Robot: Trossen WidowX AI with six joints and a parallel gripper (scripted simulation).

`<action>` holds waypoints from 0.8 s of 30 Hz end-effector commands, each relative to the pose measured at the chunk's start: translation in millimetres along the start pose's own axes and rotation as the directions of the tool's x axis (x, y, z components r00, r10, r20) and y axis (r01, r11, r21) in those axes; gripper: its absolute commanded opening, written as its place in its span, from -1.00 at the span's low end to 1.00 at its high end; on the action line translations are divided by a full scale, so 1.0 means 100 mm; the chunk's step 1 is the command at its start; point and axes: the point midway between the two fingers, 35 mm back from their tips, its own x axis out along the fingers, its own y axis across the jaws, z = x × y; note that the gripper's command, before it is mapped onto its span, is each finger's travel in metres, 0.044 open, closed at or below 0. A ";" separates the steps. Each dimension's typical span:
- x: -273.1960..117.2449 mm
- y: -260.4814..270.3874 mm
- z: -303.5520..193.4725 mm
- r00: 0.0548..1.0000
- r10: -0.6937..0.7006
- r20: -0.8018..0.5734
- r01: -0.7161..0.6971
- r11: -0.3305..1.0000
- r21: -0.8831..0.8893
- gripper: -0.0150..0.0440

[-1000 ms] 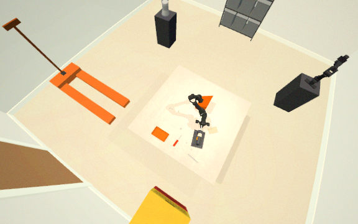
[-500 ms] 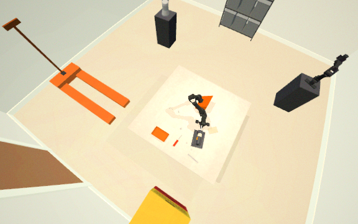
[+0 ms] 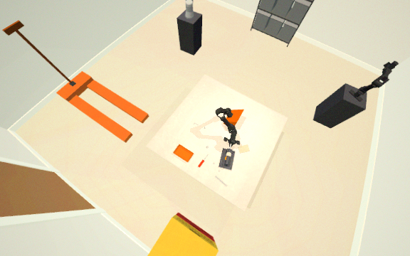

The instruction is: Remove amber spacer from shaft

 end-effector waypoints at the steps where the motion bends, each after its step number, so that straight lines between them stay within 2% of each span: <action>1: 0.02 0.00 0.05 1.000 0.000 0.007 0.000 1.000 0.005 -0.49; 24: 0.07 0.00 0.10 1.000 -0.001 0.007 0.001 1.000 0.005 -0.49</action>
